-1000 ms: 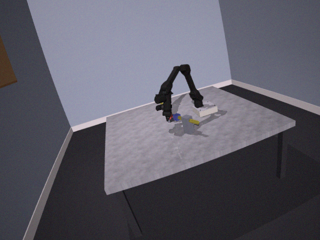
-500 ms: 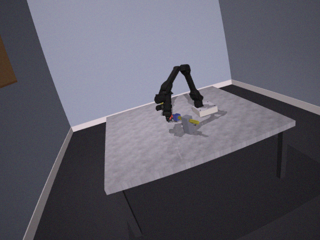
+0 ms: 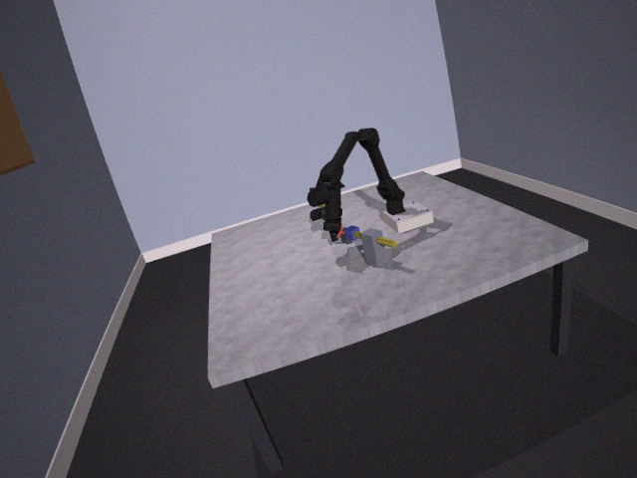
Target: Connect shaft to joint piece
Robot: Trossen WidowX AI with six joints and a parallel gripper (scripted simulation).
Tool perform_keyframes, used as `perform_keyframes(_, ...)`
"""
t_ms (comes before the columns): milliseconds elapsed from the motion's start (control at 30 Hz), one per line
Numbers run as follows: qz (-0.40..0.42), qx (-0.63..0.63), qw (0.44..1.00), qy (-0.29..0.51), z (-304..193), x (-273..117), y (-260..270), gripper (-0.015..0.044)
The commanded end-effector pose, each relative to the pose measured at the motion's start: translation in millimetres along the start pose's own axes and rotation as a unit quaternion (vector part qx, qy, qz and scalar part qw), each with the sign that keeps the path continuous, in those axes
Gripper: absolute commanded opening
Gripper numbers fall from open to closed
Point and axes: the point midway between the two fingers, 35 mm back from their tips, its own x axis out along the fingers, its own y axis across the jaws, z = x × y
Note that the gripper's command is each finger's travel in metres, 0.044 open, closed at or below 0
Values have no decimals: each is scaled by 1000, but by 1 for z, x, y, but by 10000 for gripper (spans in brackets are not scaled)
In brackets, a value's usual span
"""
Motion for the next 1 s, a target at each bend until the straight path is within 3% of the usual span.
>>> perform_keyframes(0,-1,0,1000,-1,0,1,0,182)
perform_keyframes(433,0,0,1000,0,0,0,0,147)
perform_keyframes(633,0,0,1000,0,0,0,0,0)
perform_keyframes(967,-7,37,999,9,0,1,-4,0)
